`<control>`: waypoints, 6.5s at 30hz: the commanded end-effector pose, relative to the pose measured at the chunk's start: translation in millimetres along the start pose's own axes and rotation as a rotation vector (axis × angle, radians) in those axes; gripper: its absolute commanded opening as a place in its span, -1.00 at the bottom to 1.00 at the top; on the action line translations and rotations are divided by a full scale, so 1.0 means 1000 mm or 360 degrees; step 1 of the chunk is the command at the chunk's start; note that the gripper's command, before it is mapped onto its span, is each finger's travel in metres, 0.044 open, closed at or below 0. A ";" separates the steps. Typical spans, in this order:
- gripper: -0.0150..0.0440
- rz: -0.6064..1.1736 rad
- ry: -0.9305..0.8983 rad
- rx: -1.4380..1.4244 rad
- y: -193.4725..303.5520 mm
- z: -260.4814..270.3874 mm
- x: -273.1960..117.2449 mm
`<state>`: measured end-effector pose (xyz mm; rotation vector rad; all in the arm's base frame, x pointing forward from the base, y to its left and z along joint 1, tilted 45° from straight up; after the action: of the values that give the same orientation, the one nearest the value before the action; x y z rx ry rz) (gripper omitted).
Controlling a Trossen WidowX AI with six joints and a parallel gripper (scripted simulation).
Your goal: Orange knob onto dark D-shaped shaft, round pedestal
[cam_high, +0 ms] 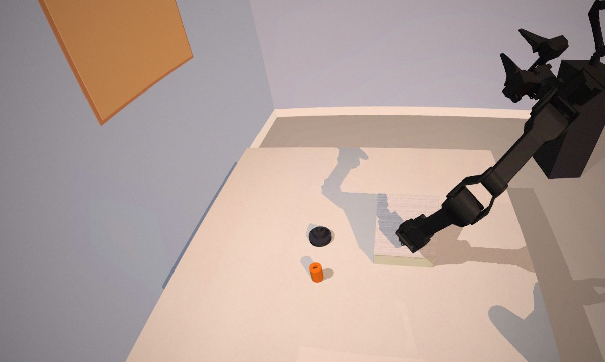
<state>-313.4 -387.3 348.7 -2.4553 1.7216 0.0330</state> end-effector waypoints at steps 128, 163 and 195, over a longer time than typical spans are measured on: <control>0.64 0.0233 -0.3446 0.0776 -0.709 0.392 -0.186; -0.49 0.0240 -0.3434 0.0770 -0.672 0.289 -0.114; -0.49 0.0270 -0.3426 0.0790 -0.662 0.343 -0.058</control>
<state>308.6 -60.0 90.7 -0.6679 0.5576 1.3593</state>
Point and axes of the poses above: the point midway between the two fingers, 35 mm back from their tips, its own x axis out along the fingers, its own z axis across the jaws, y = z × x, the point moved 1 cm from there along -x, back along the fingers, and after that the axes turned 13 degrees about -x, right-handed, at the moved point
